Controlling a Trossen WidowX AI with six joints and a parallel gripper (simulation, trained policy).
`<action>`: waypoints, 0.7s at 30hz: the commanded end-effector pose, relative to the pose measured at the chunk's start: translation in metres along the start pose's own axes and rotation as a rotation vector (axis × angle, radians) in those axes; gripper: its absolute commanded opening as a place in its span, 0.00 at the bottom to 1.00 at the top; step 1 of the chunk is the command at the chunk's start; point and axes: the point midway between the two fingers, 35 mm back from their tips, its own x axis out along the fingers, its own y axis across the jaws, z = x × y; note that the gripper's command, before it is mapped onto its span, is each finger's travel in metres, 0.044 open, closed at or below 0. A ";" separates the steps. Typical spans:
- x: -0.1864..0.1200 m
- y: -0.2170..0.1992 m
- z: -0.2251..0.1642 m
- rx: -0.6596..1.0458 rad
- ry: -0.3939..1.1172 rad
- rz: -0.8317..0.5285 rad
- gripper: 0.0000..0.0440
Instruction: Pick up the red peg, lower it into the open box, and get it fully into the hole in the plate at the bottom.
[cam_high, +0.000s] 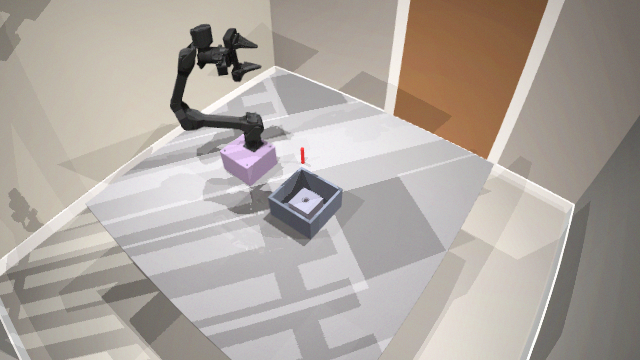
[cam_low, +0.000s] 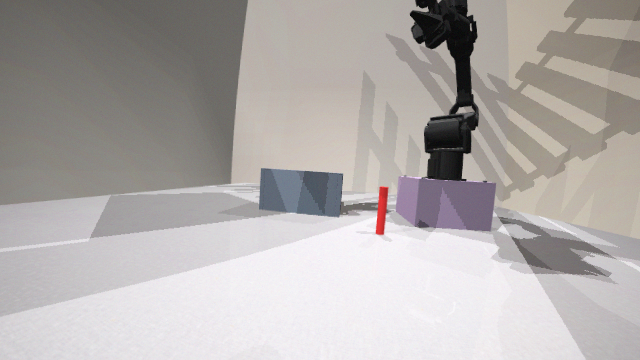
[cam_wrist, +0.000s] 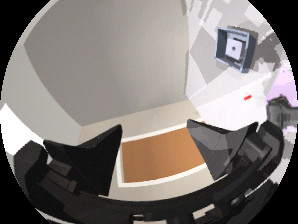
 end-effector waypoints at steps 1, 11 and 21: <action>0.003 -0.001 -0.002 -0.014 -0.005 -0.008 0.95; 0.063 -0.045 -0.026 -0.223 -0.027 -0.245 1.00; 0.112 -0.107 -0.029 -0.382 -0.027 -0.549 1.00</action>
